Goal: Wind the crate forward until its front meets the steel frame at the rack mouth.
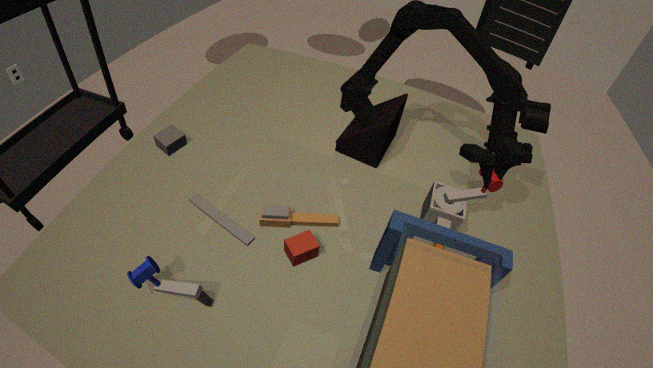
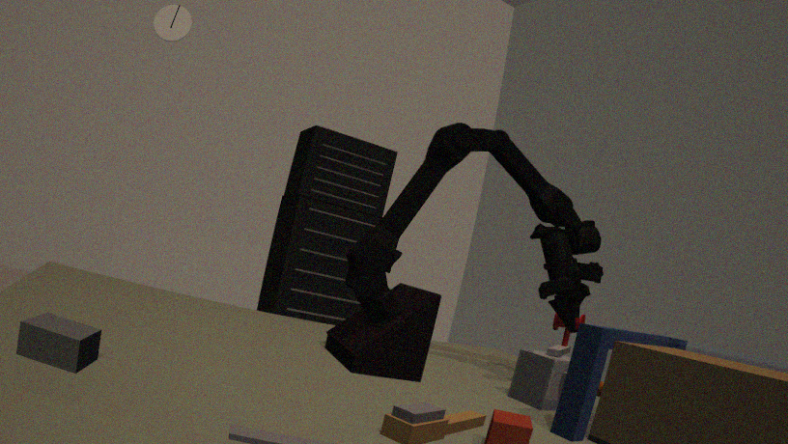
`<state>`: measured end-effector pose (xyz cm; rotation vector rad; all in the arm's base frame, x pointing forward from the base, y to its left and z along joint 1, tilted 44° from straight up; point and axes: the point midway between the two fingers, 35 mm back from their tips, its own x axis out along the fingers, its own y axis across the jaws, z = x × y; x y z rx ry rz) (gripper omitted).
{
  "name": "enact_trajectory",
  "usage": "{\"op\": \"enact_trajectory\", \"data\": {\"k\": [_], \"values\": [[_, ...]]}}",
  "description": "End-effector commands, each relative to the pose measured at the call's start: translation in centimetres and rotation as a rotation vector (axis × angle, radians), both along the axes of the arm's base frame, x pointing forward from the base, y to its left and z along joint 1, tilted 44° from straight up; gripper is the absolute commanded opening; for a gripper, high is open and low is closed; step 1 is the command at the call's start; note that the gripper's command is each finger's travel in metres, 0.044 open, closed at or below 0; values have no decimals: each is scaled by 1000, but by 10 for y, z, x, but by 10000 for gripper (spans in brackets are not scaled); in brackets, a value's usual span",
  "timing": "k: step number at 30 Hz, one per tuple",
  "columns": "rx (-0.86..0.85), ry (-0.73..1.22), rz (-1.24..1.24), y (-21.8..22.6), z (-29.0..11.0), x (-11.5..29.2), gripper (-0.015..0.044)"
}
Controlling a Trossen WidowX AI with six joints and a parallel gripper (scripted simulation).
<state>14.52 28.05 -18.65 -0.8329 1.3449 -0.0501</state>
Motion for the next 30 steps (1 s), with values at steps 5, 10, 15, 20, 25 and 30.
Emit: {"op": "enact_trajectory", "data": {"k": [5,10,15,20,25,30], "values": [[-14,19,1,-7,5,-14,0],[-14,20,1,-9,7,-18,0],[-14,20,1,-12,10,-21,0],[-14,20,1,-14,13,-25,0],[-15,21,1,-17,16,-28,0],[-15,21,1,-20,19,-31,0]]}}
